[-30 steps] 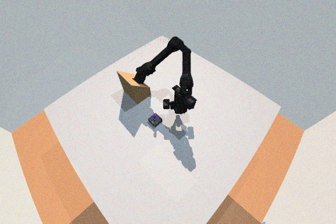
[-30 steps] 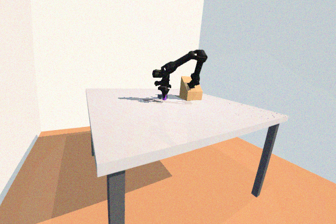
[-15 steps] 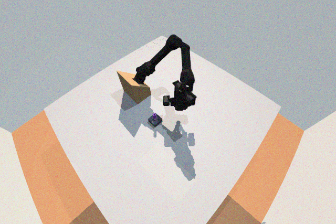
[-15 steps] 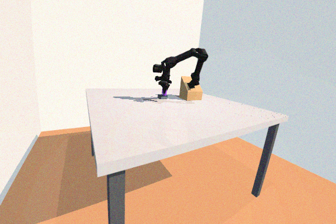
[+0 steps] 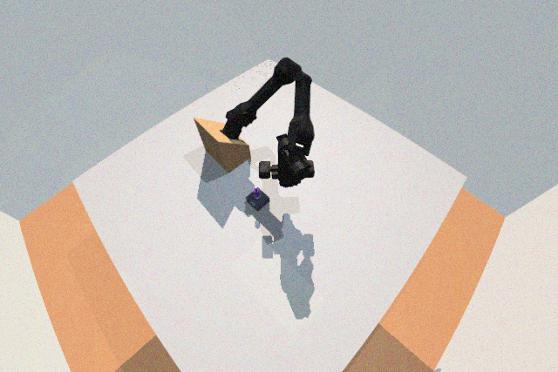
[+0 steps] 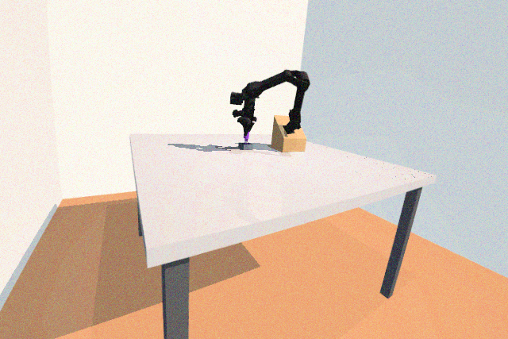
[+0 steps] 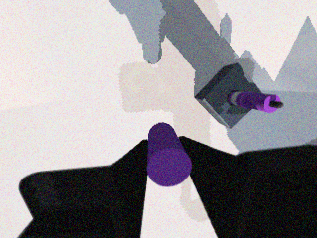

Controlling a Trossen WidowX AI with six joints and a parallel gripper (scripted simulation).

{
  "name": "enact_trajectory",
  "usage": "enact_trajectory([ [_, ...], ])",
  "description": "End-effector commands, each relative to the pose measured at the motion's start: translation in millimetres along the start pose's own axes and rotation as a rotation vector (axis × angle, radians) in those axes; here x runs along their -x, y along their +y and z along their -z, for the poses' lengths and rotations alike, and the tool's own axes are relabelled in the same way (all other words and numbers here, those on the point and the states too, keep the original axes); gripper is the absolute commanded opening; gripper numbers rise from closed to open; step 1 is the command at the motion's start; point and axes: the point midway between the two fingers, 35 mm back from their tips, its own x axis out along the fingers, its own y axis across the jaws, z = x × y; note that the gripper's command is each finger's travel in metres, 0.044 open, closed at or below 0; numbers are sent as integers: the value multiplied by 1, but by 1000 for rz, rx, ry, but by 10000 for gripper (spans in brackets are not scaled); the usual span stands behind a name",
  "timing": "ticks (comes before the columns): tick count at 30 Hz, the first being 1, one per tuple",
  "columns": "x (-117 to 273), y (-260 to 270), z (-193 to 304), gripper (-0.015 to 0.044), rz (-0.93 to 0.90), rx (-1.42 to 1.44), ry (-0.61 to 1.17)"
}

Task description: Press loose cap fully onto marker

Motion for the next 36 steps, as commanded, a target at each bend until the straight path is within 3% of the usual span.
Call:
enact_trajectory([
  [1,3,-13,-6,0,9,-7,0],
  [36,31,-111,-28,0,-3,-3,21],
])
